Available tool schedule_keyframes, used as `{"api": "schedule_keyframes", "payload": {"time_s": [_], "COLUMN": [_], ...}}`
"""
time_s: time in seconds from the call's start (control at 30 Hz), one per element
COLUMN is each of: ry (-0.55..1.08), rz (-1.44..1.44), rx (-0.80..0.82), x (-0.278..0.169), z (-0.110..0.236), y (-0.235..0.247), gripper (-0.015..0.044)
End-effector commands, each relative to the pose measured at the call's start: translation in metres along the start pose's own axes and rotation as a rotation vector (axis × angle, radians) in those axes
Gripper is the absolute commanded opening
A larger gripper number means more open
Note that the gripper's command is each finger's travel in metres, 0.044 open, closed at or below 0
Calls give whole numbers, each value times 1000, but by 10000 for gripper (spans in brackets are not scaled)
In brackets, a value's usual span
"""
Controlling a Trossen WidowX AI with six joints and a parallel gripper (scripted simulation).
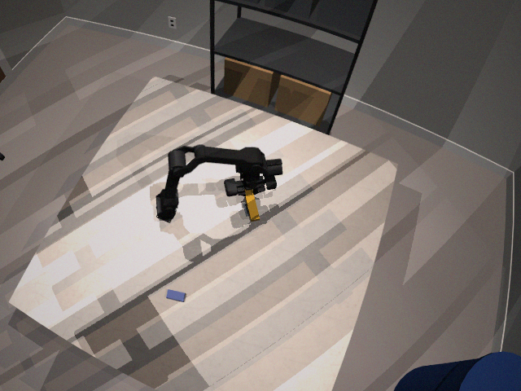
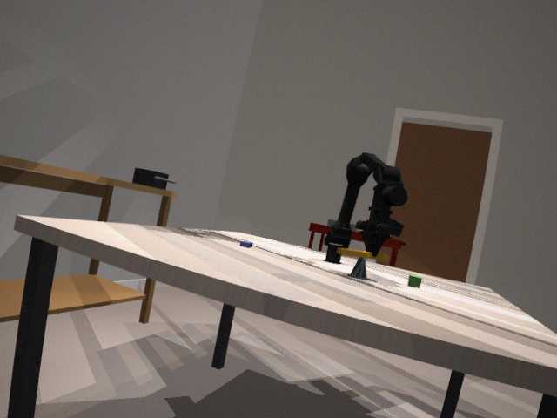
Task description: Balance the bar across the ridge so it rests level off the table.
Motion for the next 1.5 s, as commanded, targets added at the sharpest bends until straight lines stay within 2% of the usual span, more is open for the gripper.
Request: {"api": "schedule_keyframes", "payload": {"time_s": [0.0,1.47], "ry": [3,3], "rz": [3,3], "rx": [-1,-1], "x": [0,0], "z": [-1,-5], "y": [0,0], "gripper": [0,0]}}
Point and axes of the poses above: the point midway between the two fingers, 35 mm back from their tips, its own z axis back along the fingers, its own y axis across the jaws, x = y × z, the point moved 6 cm from there along z, back along the fingers, and after that the axes turned 2 degrees about z, right-handed, at the moved point
